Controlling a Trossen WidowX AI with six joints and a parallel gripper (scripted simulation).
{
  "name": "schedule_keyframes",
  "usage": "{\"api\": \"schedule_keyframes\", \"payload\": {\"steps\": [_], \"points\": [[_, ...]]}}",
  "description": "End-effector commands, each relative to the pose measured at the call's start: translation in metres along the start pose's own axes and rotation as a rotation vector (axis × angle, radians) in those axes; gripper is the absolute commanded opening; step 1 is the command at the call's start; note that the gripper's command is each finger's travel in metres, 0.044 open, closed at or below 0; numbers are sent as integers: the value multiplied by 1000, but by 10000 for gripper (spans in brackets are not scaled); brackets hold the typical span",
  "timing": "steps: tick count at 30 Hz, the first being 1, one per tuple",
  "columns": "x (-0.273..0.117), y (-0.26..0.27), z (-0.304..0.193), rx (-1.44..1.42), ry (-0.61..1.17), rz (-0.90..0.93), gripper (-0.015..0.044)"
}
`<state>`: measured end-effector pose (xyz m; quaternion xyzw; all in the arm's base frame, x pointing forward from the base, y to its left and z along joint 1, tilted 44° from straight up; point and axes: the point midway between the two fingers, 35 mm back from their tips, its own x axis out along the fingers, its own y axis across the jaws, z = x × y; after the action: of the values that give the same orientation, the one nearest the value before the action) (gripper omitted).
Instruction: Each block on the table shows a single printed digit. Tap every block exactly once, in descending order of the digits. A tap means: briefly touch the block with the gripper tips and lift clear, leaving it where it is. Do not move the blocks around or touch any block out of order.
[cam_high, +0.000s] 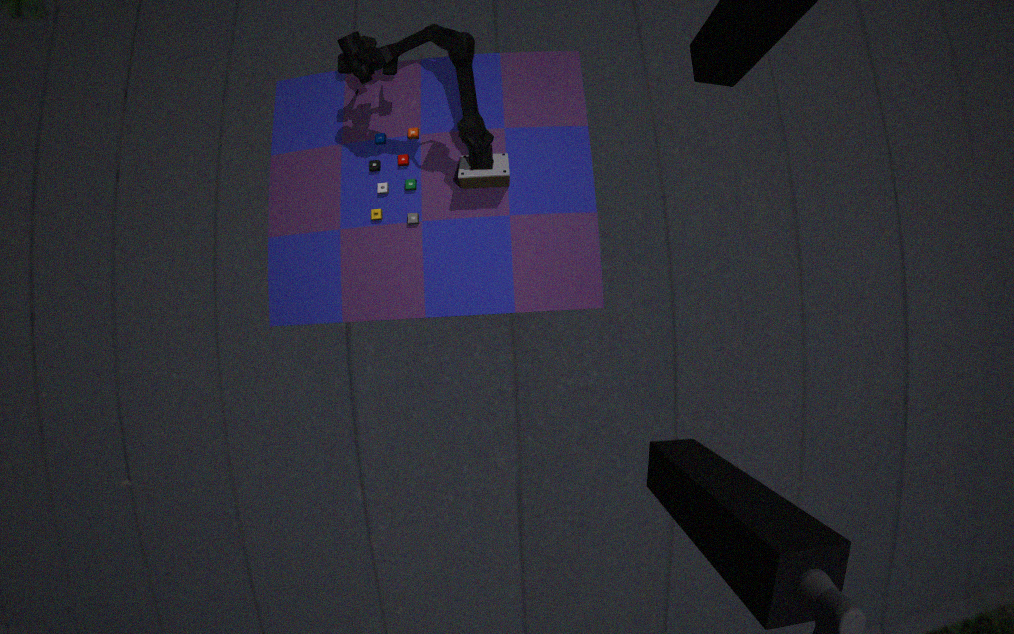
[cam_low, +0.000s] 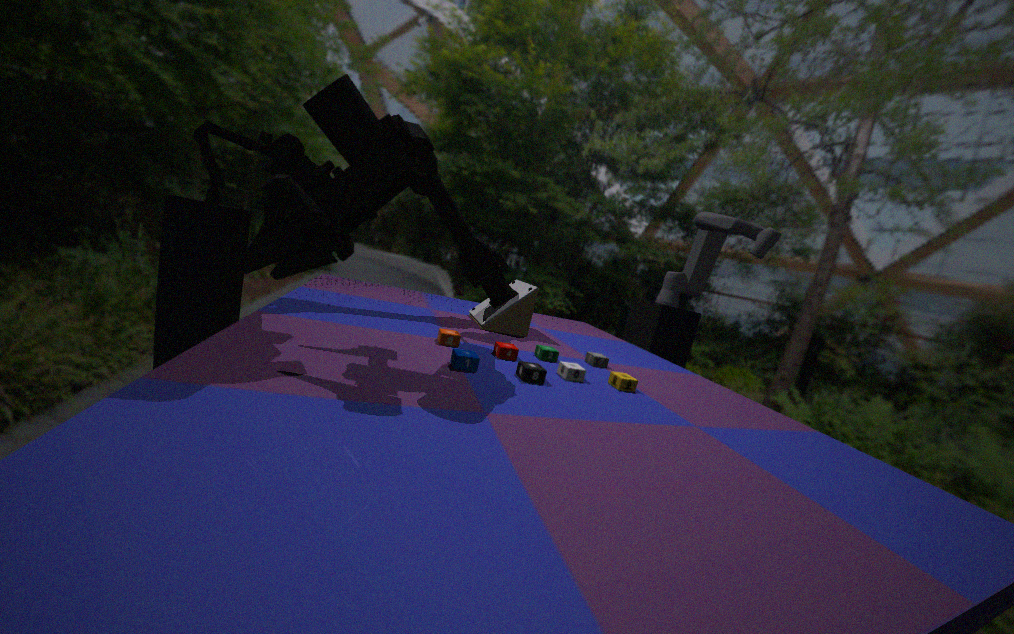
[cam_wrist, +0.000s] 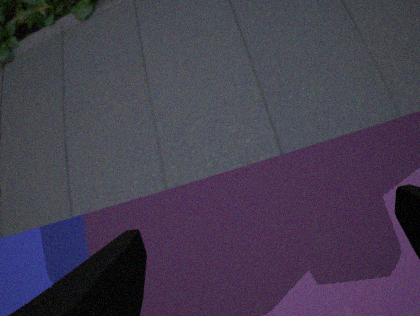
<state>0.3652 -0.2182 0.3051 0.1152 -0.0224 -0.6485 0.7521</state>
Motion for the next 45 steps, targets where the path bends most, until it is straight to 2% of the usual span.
{"api": "schedule_keyframes", "payload": {"steps": [1, 7, 12, 21, 30, 45], "points": [[-2, 1, -2, -16, 8, 6, 400], [-72, -2, -74, -554, 260, 210, 400], [-104, -20, -99, -799, 361, 287, 400], [-153, -70, -126, -1216, 515, 384, 400], [-190, -134, -125, -1639, 645, 422, 400], [-191, -137, -124, -1658, 650, 422, 400]]}}
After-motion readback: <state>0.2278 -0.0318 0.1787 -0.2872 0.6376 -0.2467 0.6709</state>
